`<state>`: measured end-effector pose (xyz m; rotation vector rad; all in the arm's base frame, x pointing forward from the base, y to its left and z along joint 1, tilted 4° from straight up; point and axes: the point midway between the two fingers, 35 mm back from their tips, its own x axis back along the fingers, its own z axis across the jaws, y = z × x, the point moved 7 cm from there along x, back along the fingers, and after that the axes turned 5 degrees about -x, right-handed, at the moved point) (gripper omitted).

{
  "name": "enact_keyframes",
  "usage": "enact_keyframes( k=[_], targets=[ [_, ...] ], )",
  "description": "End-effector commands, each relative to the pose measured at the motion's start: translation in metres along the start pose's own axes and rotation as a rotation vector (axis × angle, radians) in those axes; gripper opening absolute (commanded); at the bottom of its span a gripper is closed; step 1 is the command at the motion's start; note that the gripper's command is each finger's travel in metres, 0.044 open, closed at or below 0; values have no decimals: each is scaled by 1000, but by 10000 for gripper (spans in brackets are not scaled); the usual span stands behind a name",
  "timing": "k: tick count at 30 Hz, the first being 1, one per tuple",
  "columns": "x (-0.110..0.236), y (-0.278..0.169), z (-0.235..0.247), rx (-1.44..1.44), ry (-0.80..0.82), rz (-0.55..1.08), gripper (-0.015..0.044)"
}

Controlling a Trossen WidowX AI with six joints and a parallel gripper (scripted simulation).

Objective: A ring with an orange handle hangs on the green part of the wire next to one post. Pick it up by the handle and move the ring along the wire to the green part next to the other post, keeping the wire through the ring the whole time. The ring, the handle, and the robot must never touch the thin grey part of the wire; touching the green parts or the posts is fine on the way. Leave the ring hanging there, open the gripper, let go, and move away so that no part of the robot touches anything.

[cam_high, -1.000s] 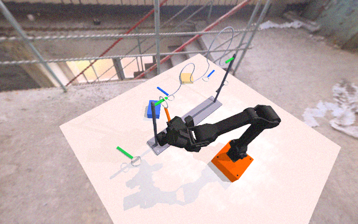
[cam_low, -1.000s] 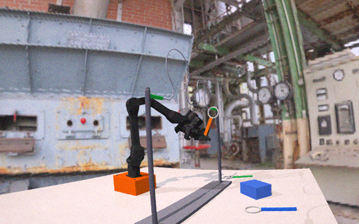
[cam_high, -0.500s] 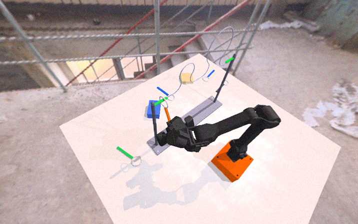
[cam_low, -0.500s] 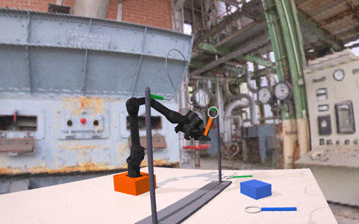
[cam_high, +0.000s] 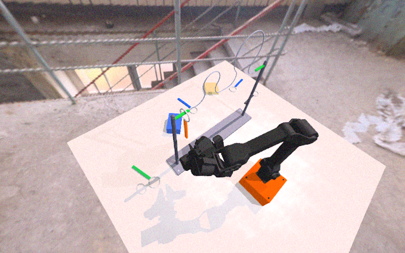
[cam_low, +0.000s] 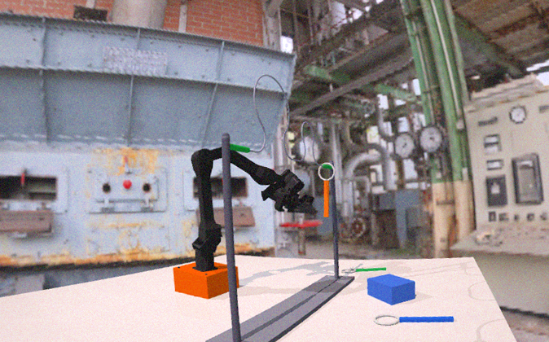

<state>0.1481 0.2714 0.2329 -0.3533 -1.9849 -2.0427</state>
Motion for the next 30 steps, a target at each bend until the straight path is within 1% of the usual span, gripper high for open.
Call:
enact_keyframes(
  k=[1, 4, 30],
  targets=[
    [15, 5, -1, -18, 6, -10, 160],
    [21, 5, -2, -17, 7, -13, 160],
    [21, 5, -2, -17, 7, -13, 160]
  ],
)
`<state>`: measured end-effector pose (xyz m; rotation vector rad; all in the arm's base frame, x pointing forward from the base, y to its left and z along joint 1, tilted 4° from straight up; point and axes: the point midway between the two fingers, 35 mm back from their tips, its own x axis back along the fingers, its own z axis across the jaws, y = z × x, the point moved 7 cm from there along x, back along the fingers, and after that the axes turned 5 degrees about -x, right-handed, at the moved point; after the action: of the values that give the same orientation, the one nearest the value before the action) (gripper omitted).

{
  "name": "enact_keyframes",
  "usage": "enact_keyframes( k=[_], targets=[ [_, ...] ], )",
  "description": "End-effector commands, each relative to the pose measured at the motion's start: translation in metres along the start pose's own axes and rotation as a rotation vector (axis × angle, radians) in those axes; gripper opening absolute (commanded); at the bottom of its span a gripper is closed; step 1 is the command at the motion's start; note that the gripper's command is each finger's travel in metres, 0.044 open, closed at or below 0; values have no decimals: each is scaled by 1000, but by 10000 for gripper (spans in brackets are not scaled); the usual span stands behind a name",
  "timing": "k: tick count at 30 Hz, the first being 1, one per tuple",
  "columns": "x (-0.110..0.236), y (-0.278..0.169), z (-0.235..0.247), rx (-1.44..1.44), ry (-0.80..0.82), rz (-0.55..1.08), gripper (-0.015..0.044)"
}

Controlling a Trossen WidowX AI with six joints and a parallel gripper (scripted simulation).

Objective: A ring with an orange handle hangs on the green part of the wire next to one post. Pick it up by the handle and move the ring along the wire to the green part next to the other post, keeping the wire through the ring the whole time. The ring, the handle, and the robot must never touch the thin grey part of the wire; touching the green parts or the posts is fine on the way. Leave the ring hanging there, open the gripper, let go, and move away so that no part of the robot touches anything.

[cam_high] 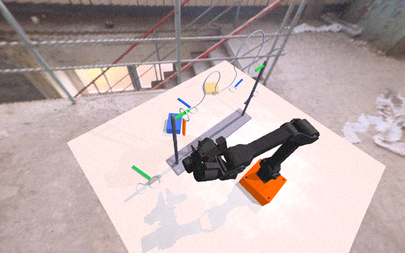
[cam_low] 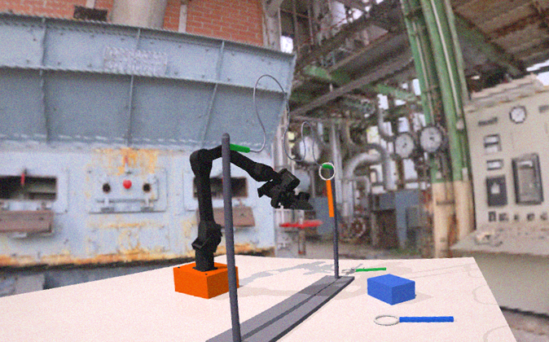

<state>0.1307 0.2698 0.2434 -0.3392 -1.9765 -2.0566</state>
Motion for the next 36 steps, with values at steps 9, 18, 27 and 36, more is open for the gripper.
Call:
enact_keyframes(
  k=[9, 18, 27, 36],
  targets=[
    [42, 1, -1, 1, 2, -4, 344],
    [42, 1, -1, 1, 2, -4, 440],
    [42, 1, -1, 1, 2, -4, 440],
    [42, 1, -1, 1, 2, -4, 440]
  ],
)
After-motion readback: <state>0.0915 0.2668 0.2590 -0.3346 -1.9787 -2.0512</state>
